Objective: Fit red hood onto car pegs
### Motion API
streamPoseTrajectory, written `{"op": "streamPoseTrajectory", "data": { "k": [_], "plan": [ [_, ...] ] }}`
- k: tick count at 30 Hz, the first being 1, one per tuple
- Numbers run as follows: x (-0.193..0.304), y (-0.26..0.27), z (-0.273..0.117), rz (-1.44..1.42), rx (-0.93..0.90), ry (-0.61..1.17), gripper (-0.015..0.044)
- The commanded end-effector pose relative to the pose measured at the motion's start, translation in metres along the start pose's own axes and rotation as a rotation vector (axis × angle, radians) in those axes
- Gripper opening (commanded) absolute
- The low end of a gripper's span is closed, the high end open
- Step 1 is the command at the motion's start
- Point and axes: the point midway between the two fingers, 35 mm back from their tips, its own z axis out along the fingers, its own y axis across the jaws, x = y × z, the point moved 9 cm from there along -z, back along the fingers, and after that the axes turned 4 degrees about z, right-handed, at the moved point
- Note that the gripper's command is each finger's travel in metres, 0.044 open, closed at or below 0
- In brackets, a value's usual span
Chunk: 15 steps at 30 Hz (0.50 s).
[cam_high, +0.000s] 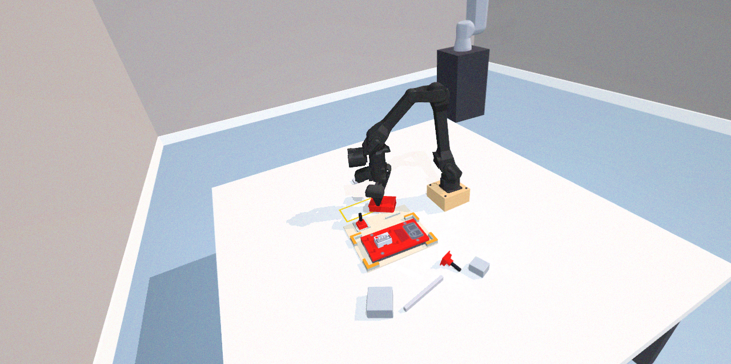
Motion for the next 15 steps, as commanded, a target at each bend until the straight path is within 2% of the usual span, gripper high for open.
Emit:
{"op": "streamPoseTrajectory", "data": {
  "k": [1, 15],
  "plan": [
    [0.0030, -0.0007, 0.0084, -0.004, 0.002, 0.017, 0.0440],
    [0.0041, -0.0012, 0.0144, -0.004, 0.002, 0.017, 0.0440]
  ]
}}
